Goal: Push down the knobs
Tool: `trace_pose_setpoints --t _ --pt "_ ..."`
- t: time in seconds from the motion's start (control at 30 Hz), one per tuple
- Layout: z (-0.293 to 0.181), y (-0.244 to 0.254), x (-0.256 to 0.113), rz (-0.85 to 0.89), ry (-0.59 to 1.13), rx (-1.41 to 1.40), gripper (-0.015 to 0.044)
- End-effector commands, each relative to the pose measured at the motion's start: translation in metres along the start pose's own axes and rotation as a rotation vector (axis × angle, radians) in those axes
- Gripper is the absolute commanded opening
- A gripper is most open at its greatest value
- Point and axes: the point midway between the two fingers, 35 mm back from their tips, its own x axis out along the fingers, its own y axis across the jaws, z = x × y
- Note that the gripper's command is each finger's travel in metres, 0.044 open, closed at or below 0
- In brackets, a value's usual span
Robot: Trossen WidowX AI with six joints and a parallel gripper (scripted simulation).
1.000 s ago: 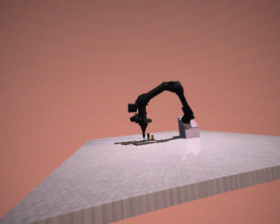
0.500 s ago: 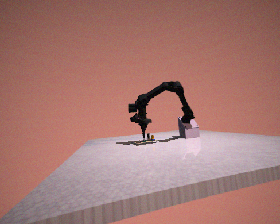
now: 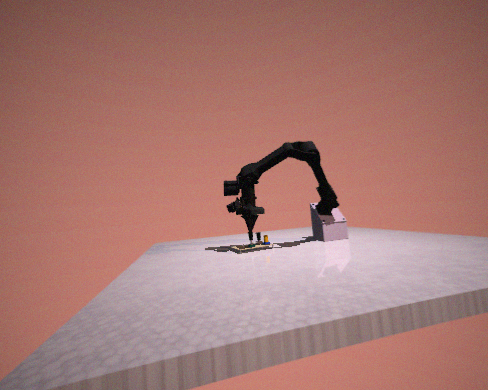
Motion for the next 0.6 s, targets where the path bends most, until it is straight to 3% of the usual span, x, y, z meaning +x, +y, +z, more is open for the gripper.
trace_pose_setpoints --t 0.0,0.57 --pt "0.0010 0.0024 0.0131 0.000 0.016 -0.016 0.0000" --pt "0.0009 0.0025 0.0169 0.000 0.016 -0.016 0.0000"
